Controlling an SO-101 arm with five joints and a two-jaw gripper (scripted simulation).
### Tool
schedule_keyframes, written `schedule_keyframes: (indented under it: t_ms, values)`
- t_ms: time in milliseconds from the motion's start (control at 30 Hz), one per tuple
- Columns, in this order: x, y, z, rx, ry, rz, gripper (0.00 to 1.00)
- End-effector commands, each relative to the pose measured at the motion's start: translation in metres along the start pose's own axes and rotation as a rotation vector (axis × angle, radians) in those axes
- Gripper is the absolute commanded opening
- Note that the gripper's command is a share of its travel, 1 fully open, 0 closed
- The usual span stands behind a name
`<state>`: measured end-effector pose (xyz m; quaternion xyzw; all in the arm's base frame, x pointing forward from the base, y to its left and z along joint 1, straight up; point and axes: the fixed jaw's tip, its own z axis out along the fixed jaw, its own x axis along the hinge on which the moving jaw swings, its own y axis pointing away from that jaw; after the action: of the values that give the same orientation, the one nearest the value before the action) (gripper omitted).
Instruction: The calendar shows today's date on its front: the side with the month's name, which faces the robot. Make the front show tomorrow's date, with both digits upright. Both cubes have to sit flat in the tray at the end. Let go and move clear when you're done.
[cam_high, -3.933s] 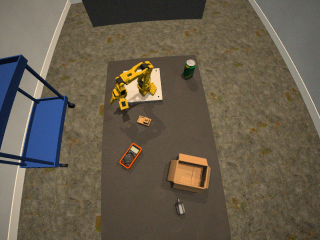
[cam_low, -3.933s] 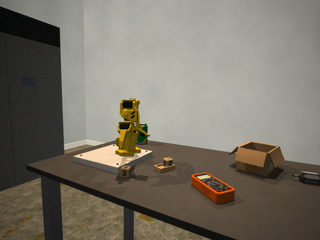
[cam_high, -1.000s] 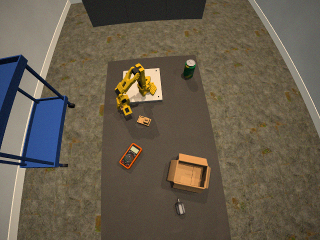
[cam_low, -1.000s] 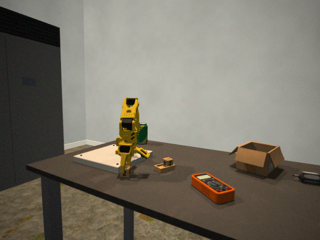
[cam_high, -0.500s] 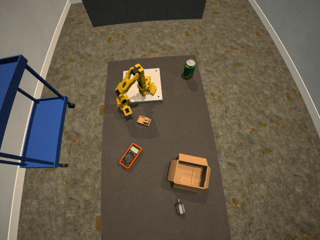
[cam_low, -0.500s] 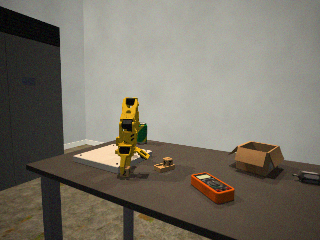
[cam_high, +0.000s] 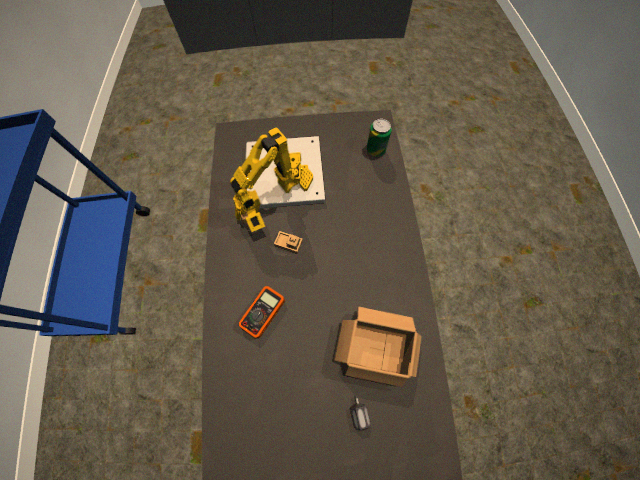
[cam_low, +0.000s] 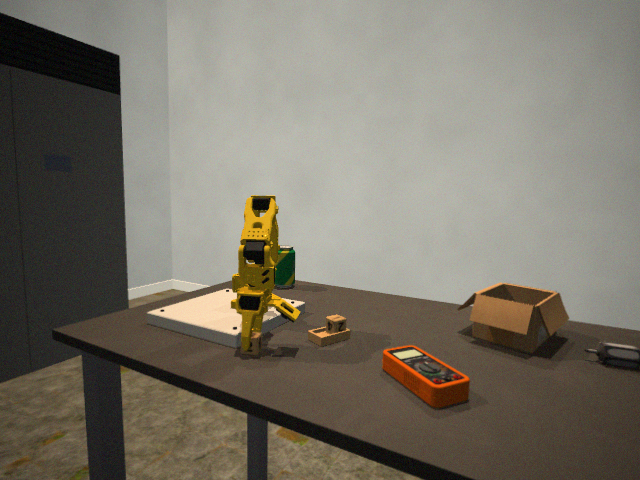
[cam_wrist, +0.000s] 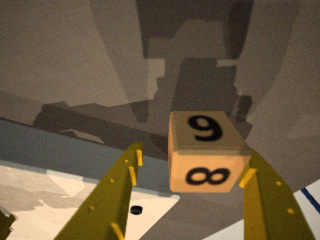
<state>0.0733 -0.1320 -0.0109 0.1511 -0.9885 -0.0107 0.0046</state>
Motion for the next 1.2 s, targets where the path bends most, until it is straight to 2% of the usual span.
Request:
schedule_keyframes:
  t_ms: [0, 467, 1167]
  values:
    - [-0.0015, -0.0001, 0.0017, -0.005, 0.0, -0.004, 0.31]
    - [-0.0016, -0.0061, 0.0017, -0.005, 0.0, -0.004, 0.23]
    - [-0.0016, -0.0084, 0.0018, -0.005, 0.0, -0.004, 0.2]
